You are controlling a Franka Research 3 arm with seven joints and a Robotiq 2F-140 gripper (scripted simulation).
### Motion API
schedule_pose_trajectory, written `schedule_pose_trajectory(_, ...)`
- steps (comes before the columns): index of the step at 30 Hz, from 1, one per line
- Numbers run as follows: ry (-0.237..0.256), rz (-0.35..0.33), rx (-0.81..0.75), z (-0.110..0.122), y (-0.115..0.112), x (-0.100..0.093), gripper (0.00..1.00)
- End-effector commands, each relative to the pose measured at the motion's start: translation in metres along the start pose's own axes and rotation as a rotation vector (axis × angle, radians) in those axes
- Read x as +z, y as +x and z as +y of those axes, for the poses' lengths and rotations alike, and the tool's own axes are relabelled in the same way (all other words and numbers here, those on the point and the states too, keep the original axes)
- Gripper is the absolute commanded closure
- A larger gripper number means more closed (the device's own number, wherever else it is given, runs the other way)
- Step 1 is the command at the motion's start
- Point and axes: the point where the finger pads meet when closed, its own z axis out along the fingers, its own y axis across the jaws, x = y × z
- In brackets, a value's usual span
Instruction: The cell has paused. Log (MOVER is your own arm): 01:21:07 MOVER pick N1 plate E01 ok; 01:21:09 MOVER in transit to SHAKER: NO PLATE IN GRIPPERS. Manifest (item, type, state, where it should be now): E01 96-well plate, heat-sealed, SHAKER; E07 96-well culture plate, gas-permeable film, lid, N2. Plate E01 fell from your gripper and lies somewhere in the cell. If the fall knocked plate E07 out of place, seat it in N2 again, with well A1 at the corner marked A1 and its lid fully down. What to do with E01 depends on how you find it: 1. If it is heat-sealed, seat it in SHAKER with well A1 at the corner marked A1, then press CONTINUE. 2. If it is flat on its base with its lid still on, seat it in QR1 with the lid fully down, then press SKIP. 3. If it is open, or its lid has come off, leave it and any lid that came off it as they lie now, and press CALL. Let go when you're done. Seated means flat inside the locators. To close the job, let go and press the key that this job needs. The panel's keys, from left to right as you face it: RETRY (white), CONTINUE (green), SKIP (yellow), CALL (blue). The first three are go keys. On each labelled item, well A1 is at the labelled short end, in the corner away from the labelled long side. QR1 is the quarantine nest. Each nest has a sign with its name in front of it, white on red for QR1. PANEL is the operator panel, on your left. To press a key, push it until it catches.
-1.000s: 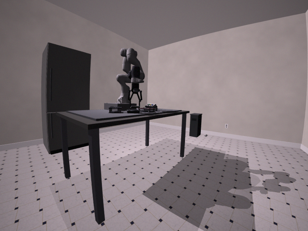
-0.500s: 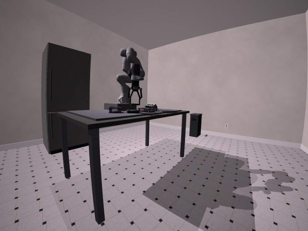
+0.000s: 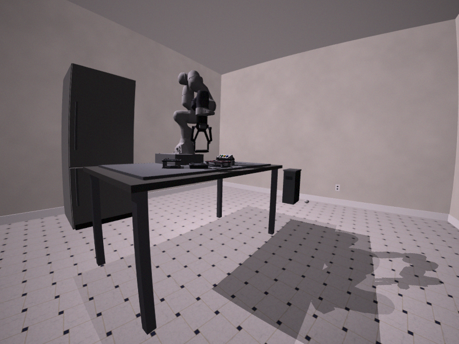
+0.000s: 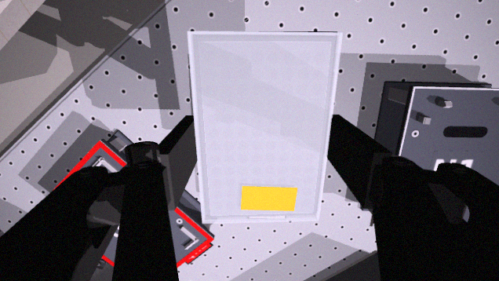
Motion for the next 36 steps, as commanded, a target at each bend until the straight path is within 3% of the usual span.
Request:
schedule_pose_trajectory(1,-0.001,-0.015,-0.006,0.0,-0.005,-0.006,0.9)
schedule_pose_trajectory(15,-0.001,-0.015,-0.006,0.0,-0.004,-0.019,0.9)
schedule_pose_trajectory(36,-0.001,-0.015,-0.006,0.0,-0.004,-0.02,0.9)
